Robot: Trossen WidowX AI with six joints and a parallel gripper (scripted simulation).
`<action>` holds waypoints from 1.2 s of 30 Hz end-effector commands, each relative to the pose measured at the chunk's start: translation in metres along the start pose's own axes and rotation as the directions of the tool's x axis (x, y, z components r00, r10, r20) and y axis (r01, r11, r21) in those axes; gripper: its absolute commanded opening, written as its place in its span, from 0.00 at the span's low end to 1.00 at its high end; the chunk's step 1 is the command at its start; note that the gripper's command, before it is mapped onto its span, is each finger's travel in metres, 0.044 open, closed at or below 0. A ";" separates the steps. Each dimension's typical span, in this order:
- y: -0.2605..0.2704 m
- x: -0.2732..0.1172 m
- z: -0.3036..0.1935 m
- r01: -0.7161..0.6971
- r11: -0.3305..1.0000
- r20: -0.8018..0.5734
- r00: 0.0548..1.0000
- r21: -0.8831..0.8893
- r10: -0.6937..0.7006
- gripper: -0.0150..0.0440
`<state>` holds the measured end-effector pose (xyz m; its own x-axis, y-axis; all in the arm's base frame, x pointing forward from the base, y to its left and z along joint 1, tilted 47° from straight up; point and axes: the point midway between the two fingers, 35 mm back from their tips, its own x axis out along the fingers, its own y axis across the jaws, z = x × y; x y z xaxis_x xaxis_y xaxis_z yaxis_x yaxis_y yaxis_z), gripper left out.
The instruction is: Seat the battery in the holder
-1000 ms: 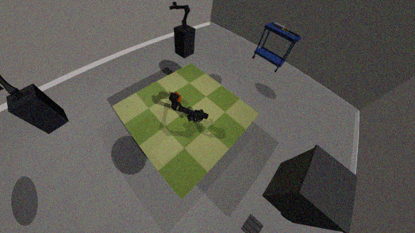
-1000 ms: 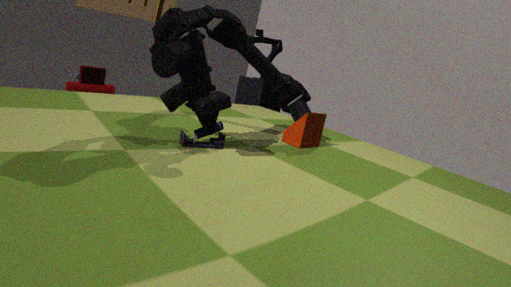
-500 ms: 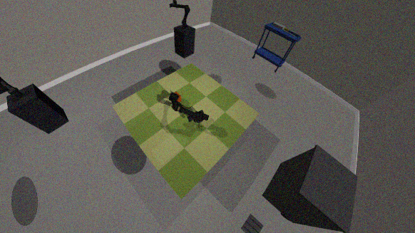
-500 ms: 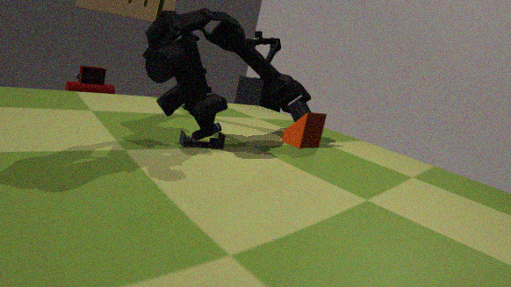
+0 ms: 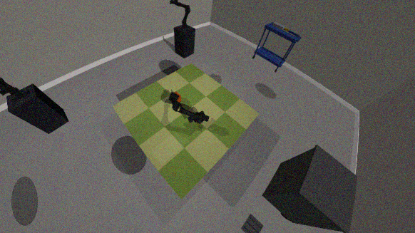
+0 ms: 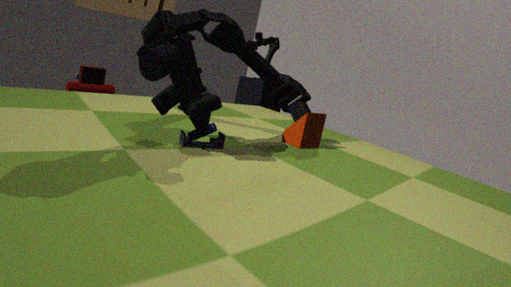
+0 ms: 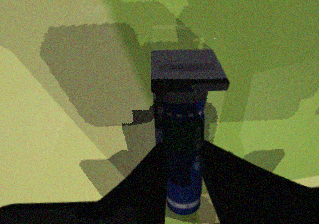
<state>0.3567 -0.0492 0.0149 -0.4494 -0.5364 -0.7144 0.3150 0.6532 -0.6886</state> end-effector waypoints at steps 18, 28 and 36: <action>0.001 0.001 0.006 -0.004 1.000 0.068 0.998 -0.007 0.005 0.36; 0.002 0.003 0.006 -0.007 1.000 0.110 0.994 -0.008 0.008 0.36; 0.003 0.004 0.006 -0.010 1.000 0.144 0.990 -0.009 0.011 0.36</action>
<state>0.3576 -0.0512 0.0076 -0.3475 -0.5884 -0.7301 0.3076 0.6640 -0.6815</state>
